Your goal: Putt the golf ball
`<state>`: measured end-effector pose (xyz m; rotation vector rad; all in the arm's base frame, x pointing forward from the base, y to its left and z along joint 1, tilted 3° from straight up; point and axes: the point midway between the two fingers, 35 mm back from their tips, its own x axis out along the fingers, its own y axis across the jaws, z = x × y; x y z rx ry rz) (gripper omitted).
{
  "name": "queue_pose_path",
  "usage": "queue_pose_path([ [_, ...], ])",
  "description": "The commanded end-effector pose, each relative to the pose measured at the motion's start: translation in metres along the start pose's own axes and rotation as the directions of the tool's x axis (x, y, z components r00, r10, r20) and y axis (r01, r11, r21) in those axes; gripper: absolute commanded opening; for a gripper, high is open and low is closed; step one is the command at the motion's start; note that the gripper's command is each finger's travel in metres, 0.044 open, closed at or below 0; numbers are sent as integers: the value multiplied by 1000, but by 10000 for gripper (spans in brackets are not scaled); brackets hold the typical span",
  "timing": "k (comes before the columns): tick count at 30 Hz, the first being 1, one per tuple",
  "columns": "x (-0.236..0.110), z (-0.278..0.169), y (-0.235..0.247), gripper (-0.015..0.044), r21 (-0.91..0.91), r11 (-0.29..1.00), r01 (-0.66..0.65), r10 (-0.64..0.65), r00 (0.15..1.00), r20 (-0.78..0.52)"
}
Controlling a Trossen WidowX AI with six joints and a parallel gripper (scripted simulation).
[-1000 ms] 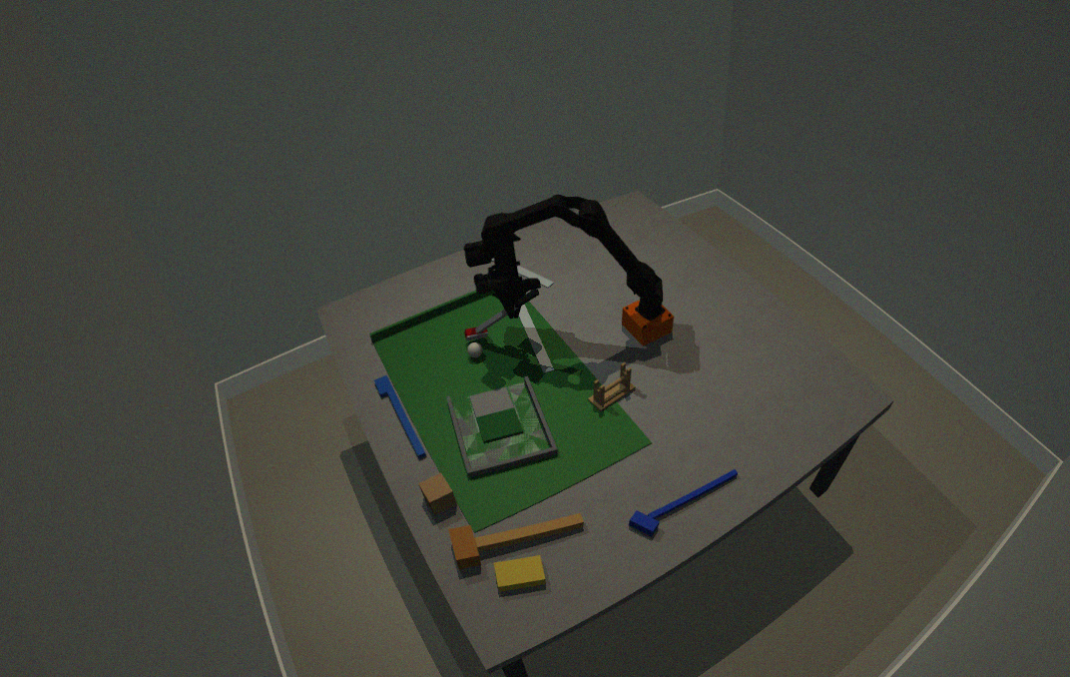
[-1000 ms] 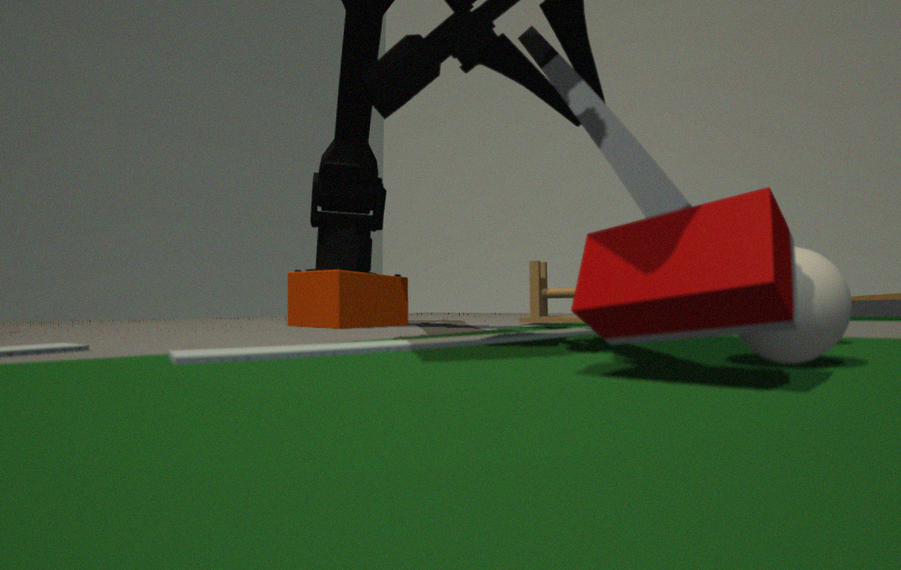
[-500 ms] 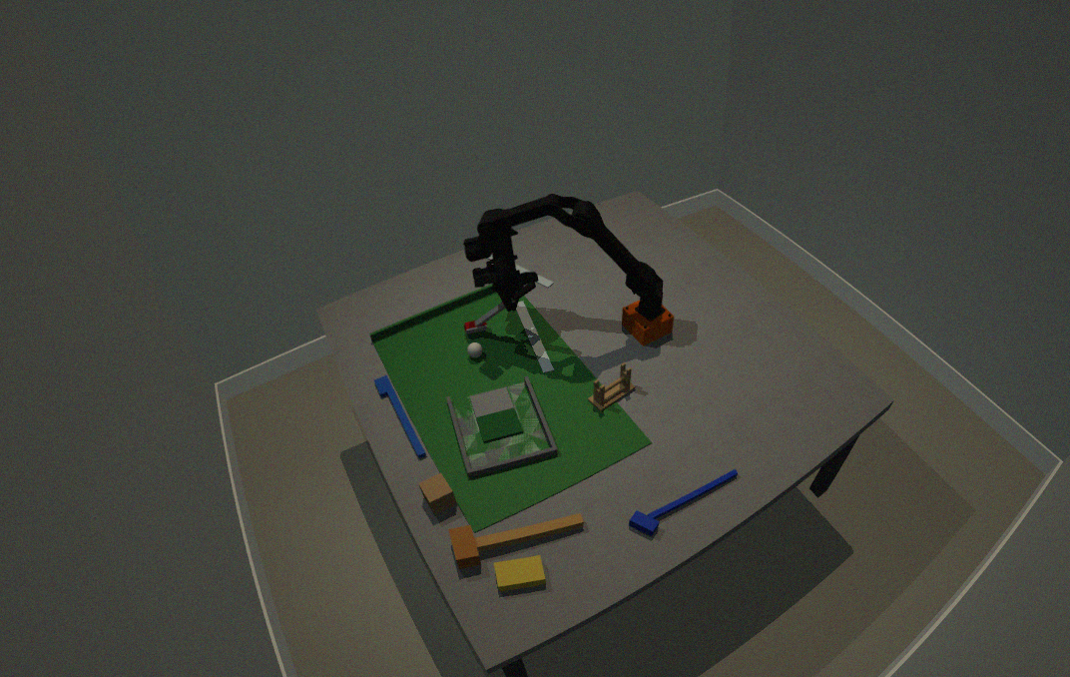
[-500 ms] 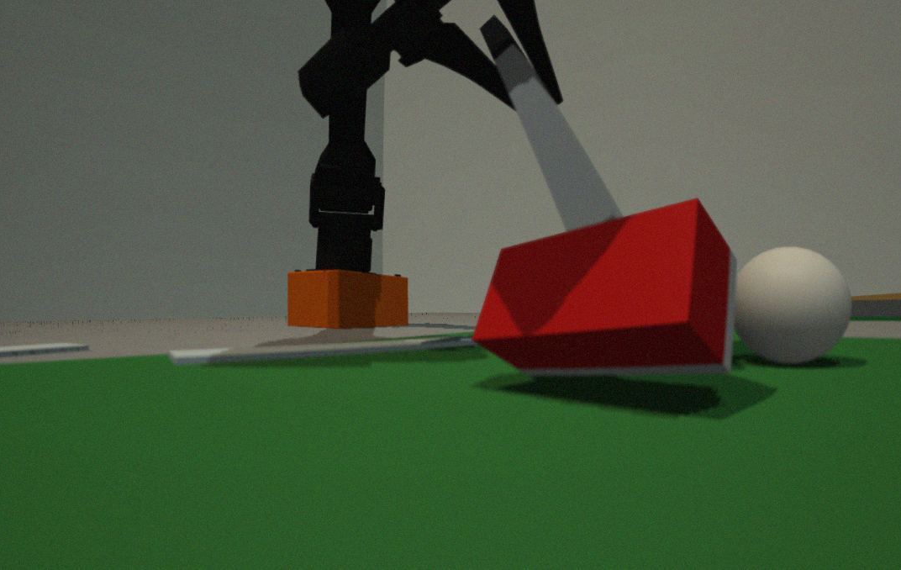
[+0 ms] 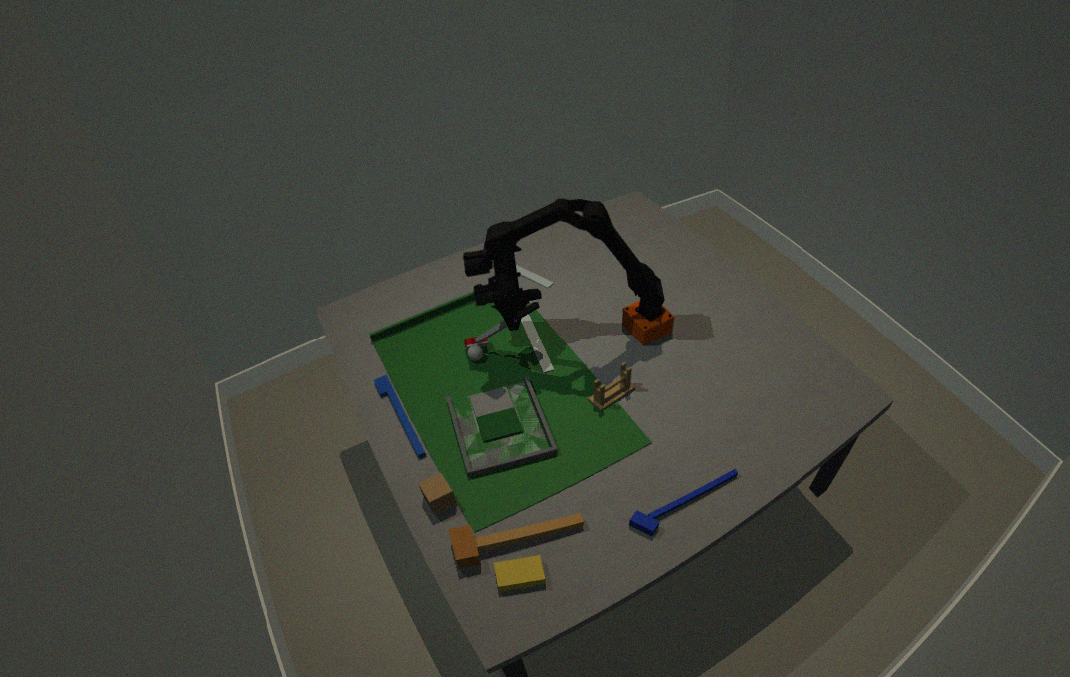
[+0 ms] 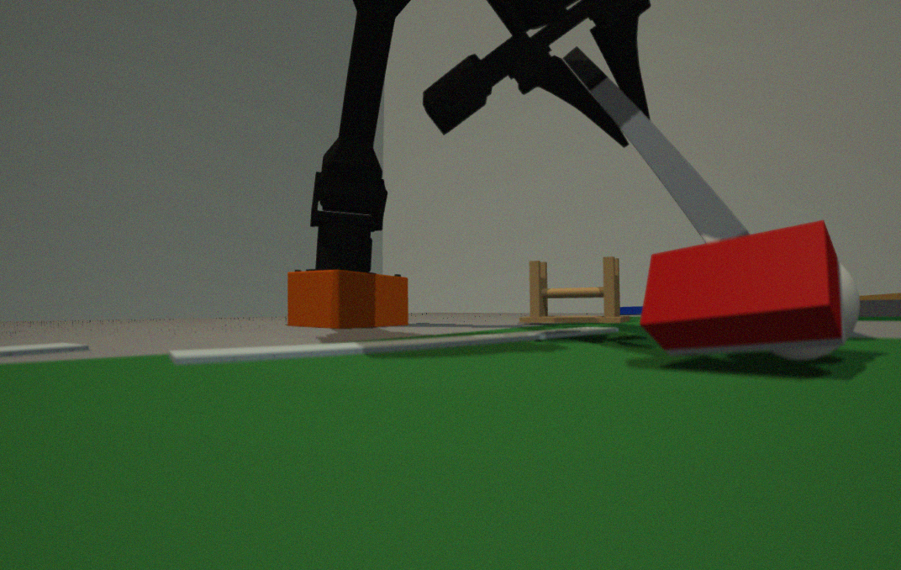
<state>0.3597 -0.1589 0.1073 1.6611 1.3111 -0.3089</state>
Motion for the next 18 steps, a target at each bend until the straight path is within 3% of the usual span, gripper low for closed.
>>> queue_pose_path([
  [1,34,-39,19,0,-12,1000,-9,8,1000,-17],
  [5,55,-64,28,0,-16,1000,-19,18,999,-30],
  [18,35,-115,68,0,-16,1000,-20,19,999,-32],
])
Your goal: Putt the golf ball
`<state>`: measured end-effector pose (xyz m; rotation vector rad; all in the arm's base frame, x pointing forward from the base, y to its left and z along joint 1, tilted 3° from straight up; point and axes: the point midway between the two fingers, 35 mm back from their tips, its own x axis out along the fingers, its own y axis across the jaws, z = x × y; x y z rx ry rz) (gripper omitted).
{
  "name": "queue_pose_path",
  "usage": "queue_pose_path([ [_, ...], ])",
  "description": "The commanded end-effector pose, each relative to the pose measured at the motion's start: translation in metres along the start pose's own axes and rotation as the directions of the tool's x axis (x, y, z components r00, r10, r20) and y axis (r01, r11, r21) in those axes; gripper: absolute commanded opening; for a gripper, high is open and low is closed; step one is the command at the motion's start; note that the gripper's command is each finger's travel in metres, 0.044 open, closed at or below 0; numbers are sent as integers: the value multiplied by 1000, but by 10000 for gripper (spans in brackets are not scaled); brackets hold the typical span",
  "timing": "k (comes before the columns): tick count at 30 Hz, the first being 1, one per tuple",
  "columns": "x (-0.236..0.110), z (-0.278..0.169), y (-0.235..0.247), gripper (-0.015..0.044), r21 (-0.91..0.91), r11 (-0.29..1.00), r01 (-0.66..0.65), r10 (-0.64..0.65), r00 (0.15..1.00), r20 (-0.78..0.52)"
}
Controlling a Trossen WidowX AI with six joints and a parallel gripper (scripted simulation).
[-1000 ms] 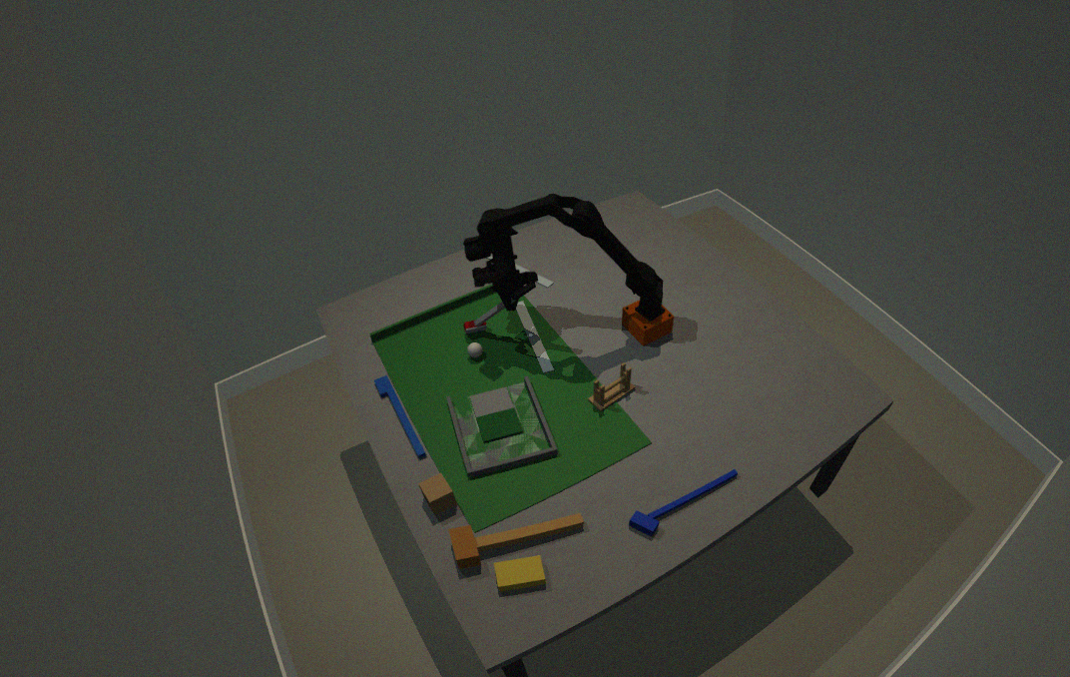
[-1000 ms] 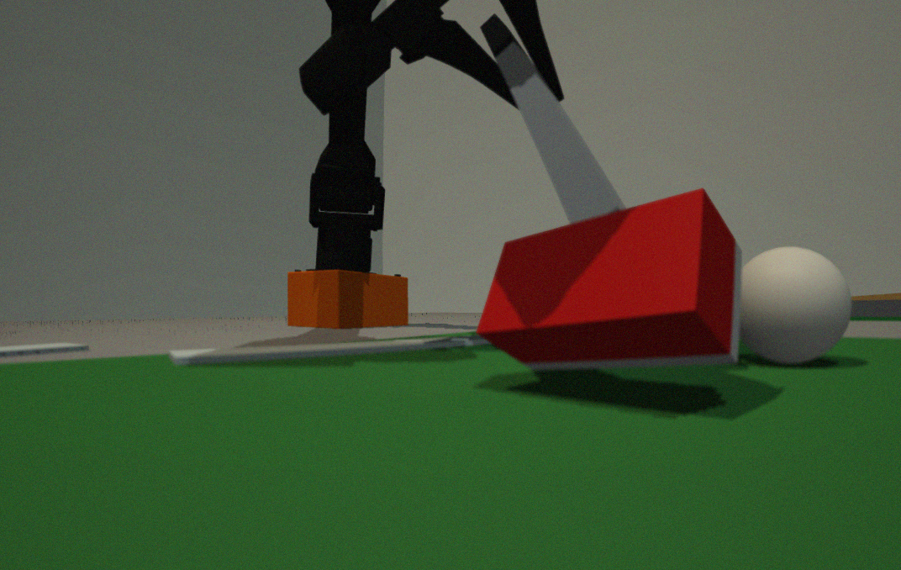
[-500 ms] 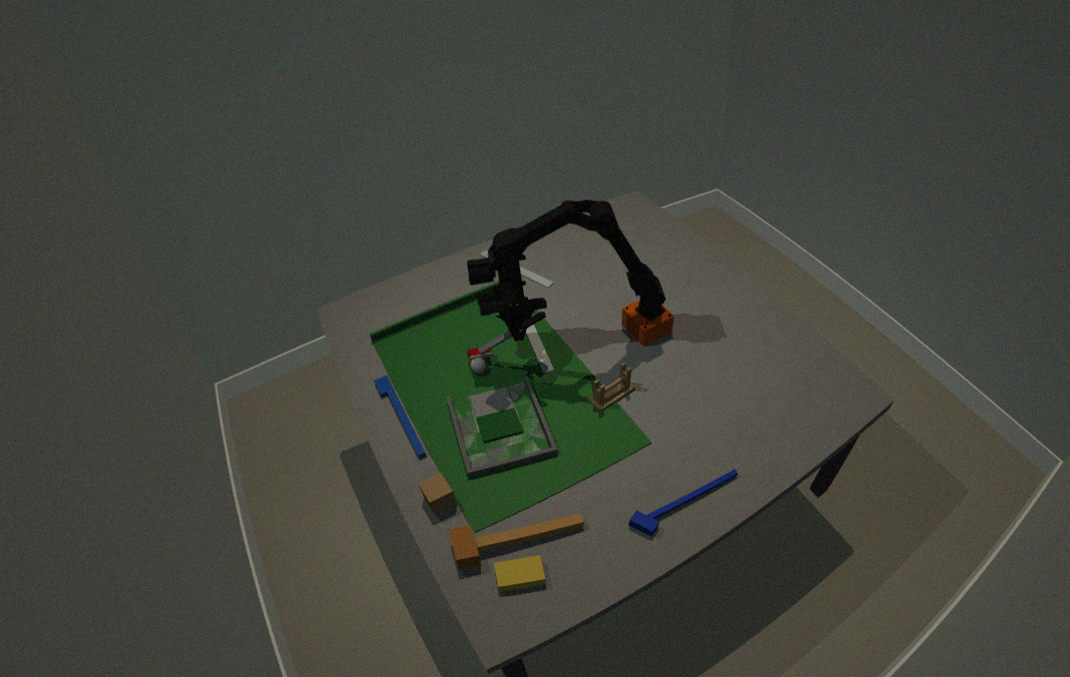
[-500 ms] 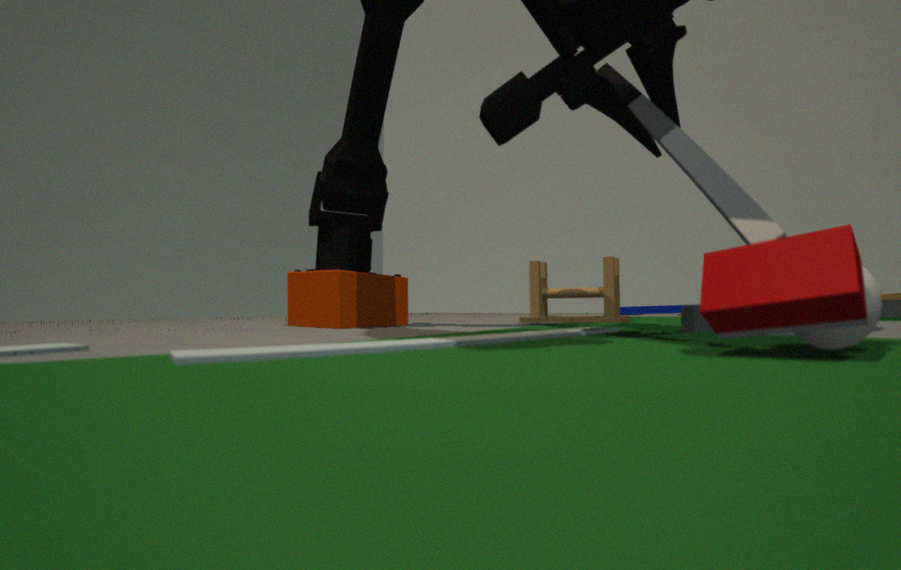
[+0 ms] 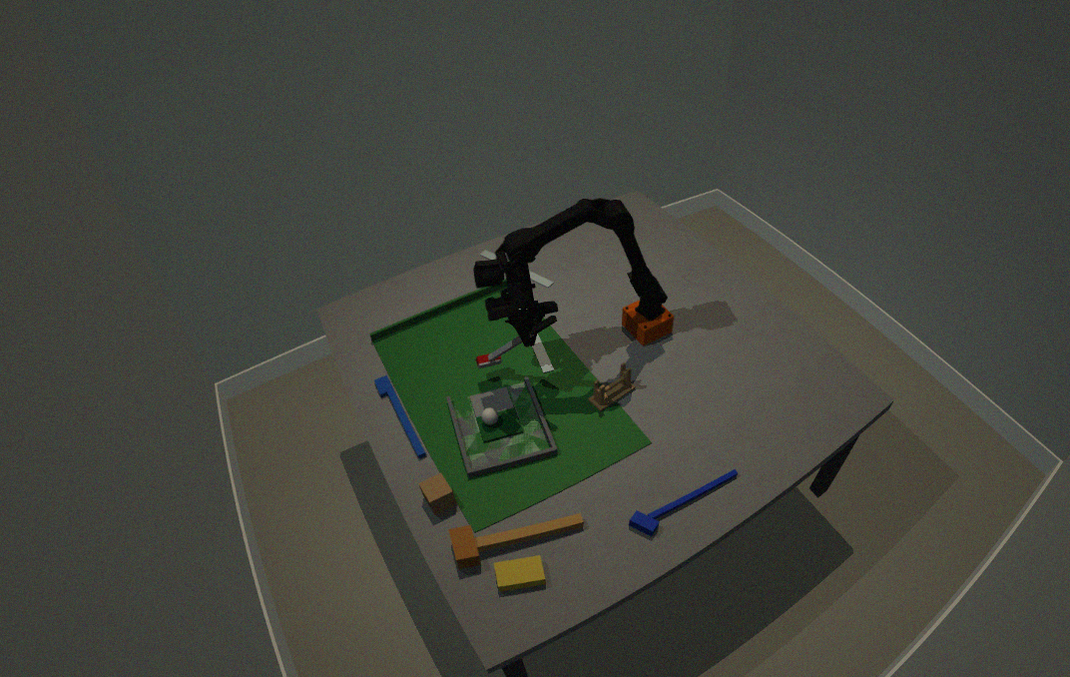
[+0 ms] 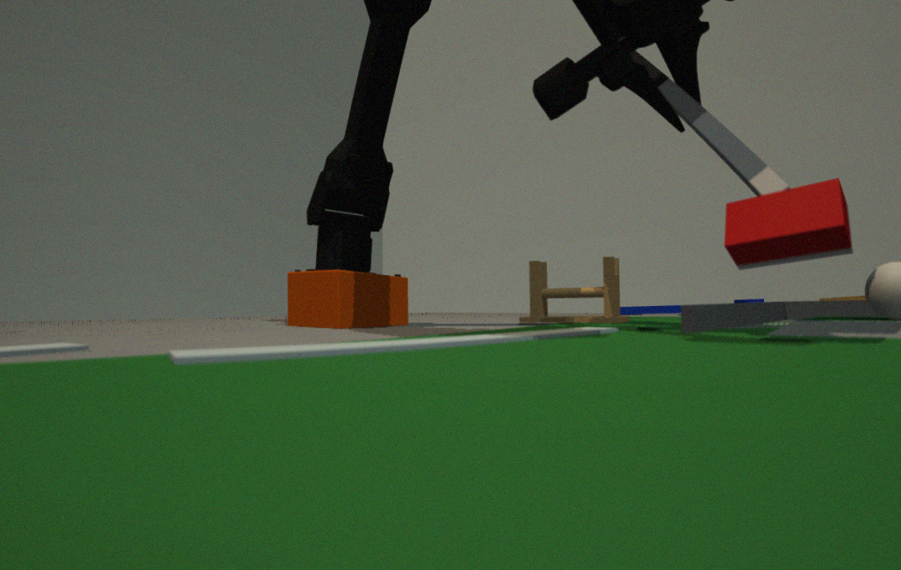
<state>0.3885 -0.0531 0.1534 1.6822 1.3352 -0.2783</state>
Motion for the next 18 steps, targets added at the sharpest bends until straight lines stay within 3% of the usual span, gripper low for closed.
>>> queue_pose_path([
  [1,-9,-19,16,0,-21,1000,-14,14,1000,6],
  [18,-5,-15,12,0,-23,1000,-9,9,1000,2],
])
